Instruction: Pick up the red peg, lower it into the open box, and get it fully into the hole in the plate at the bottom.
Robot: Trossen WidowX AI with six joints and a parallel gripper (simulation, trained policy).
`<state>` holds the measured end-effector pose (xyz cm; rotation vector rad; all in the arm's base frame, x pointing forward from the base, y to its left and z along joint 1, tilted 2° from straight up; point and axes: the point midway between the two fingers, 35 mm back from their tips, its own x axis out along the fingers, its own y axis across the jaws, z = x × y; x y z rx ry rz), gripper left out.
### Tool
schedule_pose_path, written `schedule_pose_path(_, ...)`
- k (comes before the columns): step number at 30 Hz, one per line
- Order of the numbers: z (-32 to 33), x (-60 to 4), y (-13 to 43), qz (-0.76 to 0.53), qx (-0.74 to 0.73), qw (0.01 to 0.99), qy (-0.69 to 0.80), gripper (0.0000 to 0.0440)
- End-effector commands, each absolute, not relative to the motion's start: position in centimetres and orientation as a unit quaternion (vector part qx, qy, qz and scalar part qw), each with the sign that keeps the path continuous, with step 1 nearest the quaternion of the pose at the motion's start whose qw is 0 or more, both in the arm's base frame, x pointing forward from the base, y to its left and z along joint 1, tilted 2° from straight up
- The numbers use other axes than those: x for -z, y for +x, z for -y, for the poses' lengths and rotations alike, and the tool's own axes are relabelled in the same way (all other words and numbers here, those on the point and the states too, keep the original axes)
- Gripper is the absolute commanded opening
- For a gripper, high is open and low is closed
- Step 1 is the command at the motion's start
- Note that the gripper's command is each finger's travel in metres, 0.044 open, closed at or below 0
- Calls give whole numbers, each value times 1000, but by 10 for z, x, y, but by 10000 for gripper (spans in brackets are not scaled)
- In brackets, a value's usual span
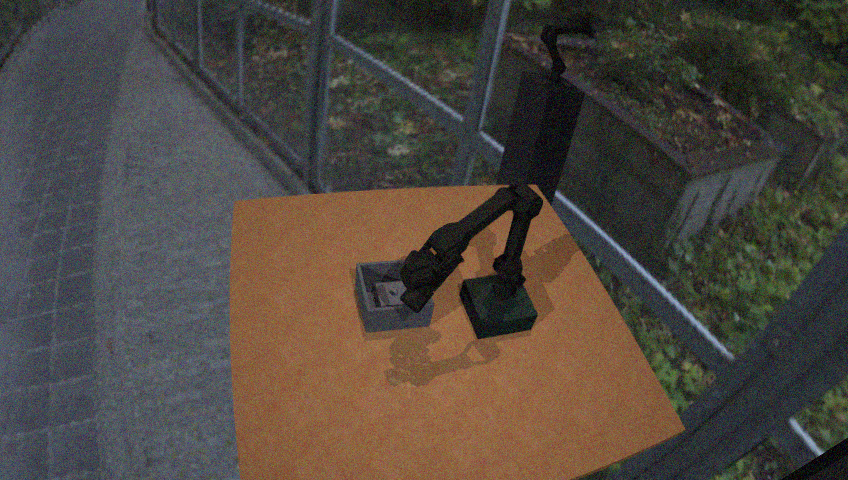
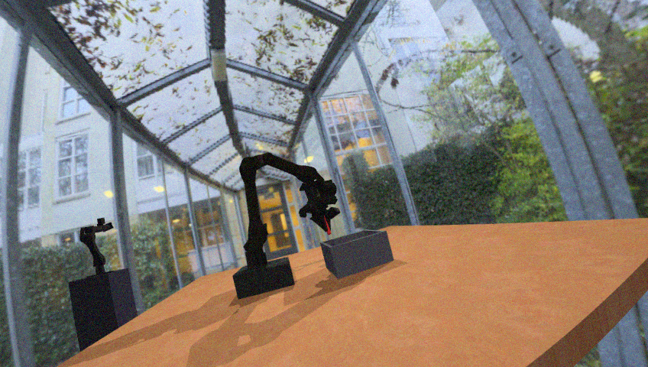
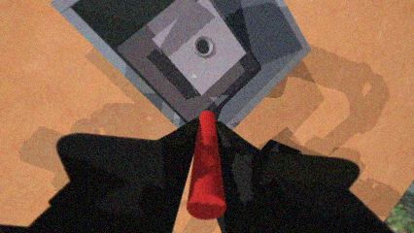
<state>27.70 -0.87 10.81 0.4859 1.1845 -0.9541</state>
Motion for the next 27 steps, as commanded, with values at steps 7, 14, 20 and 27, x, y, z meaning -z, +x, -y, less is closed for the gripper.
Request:
schedule_pose_path(7,47,-102,301,-523,433,697,229,0)
schedule_pose_path(14,71,-91,315,-532,419,698,233,0)
schedule_pose_path(20,84,-76,325,-546,396,701,231,0)
schedule_pose_path(27,88,-54,327,-576,365,697,223,58)
